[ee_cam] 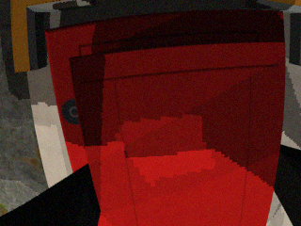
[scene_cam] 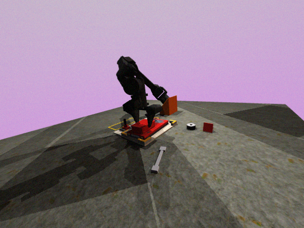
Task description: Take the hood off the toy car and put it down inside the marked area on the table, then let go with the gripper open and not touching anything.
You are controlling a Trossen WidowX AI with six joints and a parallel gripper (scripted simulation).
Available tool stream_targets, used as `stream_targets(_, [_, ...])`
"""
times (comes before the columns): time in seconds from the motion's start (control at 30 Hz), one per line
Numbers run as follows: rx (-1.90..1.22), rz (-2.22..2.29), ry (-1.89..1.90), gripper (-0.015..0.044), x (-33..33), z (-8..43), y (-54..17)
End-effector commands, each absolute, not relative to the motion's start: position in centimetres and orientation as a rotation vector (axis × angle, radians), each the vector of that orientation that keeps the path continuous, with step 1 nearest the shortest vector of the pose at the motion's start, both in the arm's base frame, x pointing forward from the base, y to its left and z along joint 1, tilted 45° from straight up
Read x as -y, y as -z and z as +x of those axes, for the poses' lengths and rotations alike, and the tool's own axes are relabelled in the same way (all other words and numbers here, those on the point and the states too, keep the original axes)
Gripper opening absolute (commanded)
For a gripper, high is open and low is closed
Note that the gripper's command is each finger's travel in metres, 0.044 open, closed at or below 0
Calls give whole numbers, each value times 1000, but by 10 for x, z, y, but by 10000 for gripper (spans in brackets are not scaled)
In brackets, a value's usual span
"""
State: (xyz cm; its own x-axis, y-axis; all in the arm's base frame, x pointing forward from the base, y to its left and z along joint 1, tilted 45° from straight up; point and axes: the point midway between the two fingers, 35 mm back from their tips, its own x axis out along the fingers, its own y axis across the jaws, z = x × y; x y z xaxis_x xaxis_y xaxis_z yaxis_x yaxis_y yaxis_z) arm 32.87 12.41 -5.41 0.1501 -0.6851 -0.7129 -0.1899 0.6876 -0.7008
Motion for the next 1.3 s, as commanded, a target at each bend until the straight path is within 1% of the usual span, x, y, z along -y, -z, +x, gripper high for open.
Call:
stream_targets(0.0, [-1406, -784, 411, 0, -129, 328, 51])
stream_targets(1.03, [-1407, -785, 410, 0, -142, 325, 37])
stream_targets(1.27, [-1407, -784, 409, 0, -157, 322, 22])
